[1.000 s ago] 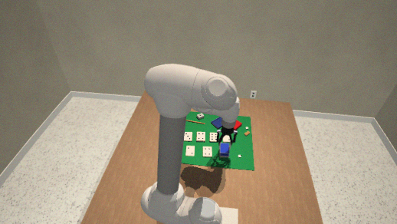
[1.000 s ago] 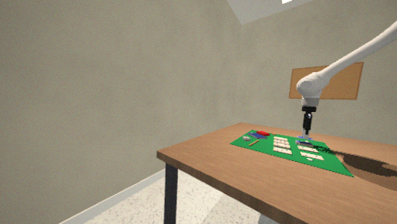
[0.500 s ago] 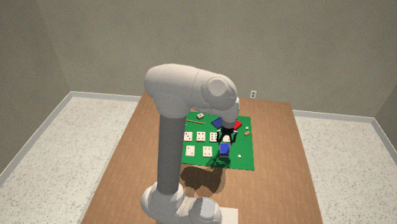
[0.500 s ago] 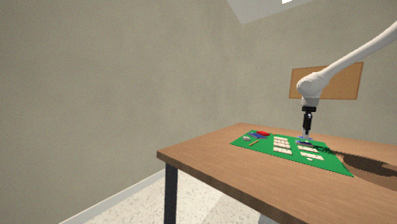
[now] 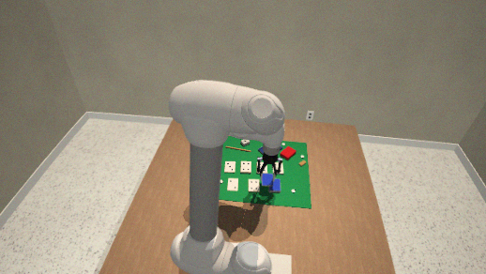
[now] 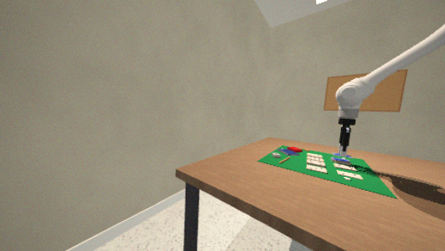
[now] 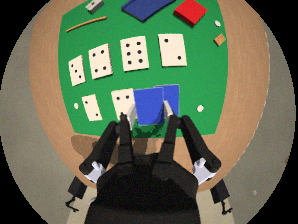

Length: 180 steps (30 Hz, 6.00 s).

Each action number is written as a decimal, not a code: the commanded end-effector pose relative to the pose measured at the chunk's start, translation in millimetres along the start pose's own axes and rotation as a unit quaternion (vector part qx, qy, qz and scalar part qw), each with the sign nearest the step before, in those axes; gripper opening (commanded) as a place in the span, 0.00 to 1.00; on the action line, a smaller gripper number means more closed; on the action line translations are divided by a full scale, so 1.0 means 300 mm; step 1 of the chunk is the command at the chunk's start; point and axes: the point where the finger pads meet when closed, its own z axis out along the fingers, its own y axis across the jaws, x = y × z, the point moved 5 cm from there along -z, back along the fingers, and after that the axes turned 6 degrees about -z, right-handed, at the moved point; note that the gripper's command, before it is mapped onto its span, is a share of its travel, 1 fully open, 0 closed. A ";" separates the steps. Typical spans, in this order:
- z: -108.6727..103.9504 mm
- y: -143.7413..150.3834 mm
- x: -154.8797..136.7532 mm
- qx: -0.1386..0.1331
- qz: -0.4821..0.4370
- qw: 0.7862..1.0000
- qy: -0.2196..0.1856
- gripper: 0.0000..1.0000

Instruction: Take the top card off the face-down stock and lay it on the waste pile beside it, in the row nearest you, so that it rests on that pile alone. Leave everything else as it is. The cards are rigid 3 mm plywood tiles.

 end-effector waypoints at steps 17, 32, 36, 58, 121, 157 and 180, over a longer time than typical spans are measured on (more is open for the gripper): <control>0.004 -0.252 0.013 -0.001 -0.012 1.000 -0.004 0.43; 0.004 -0.253 0.013 -0.001 -0.012 1.000 -0.004 0.43; 0.004 -0.253 0.013 -0.001 -0.012 1.000 -0.004 0.43; 0.056 -0.255 0.006 -0.001 -0.012 1.000 -0.004 0.43; 0.147 -0.253 0.002 -0.001 -0.012 1.000 -0.004 0.43; 0.142 -0.248 0.013 -0.001 -0.012 1.000 -0.004 0.43; 0.133 -0.244 0.025 -0.001 -0.012 1.000 -0.004 0.43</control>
